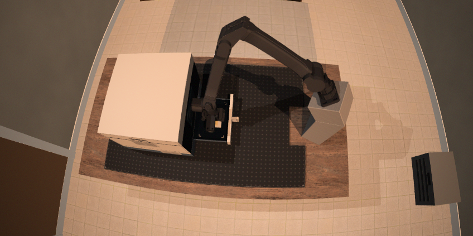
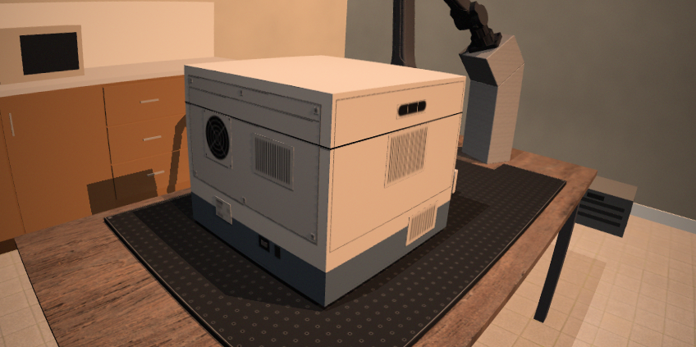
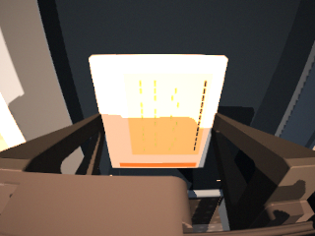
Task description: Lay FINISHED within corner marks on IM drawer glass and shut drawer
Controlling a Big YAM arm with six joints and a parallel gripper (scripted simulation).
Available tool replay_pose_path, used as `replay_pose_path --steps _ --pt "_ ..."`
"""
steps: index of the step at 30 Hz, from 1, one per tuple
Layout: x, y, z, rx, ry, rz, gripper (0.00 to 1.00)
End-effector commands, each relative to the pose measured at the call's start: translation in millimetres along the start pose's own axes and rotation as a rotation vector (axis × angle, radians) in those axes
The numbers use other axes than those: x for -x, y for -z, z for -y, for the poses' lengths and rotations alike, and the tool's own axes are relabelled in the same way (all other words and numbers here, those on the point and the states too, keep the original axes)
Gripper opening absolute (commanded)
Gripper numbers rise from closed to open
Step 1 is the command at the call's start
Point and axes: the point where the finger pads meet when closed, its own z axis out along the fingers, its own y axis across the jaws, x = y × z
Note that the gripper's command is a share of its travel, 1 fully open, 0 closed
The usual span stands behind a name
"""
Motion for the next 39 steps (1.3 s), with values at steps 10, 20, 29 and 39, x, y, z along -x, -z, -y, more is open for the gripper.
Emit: replay_pose_path --steps 10,20,29,39 --pt "-9.6 -7.9 2.0 0.008 -0.006 -0.006 0.78" --pt "-9.6 -7.9 2.0 0.008 -0.006 -0.006 0.78" --pt "-9.6 -7.9 2.0 0.008 -0.006 -0.006 0.78" --pt "-9.8 -11.6 4.9 -0.005 -0.008 -0.007 0.78"
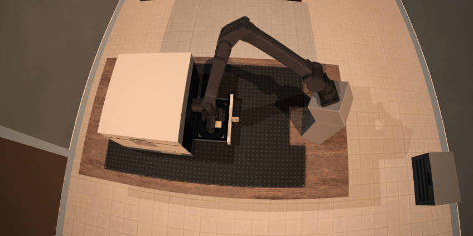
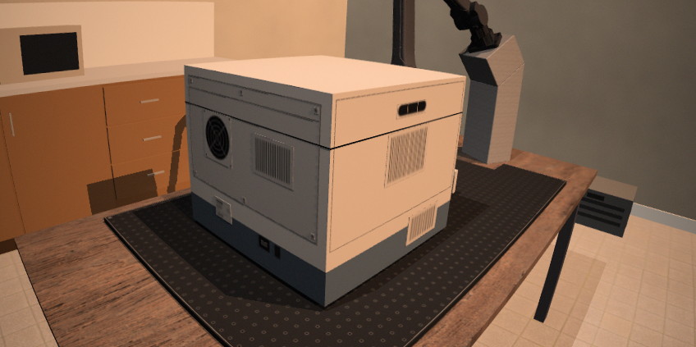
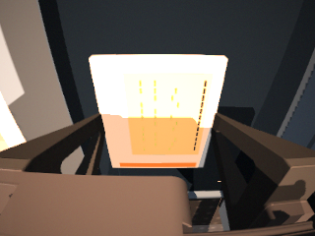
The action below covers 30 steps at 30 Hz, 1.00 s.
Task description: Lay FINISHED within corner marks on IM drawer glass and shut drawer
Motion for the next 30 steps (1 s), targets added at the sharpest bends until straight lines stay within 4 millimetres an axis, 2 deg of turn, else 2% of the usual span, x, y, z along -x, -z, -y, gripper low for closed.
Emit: replay_pose_path --steps 1,30 --pt "-10.2 -10.8 6.4 -0.008 -0.010 -0.008 0.78" --pt "-10.3 -19.2 6.0 -0.008 -0.010 -0.008 0.78"
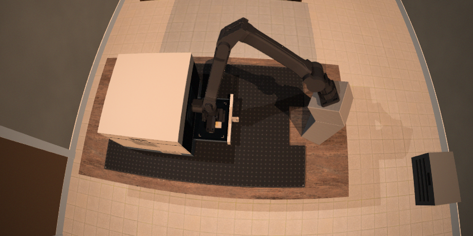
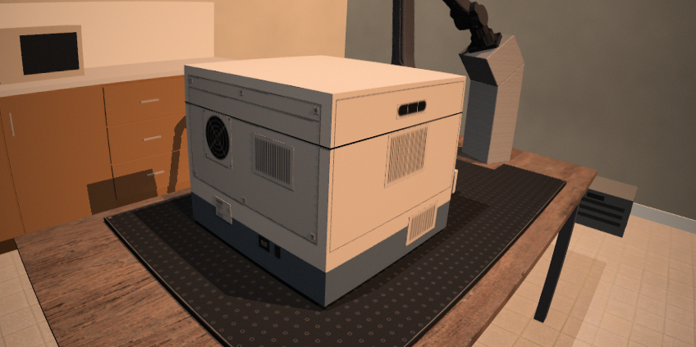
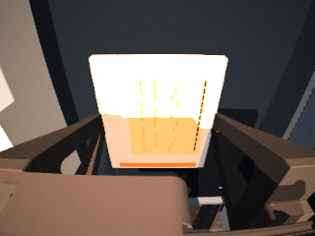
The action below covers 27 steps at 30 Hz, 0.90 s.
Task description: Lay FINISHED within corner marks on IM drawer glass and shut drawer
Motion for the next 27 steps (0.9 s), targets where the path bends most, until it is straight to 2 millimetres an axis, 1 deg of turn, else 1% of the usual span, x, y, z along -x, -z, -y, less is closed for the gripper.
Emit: replay_pose_path --steps 1,27 --pt "-10.2 -10.4 5.5 -0.008 -0.010 -0.008 0.78" --pt "-10.3 -18.2 5.3 -0.009 -0.010 -0.008 0.78"
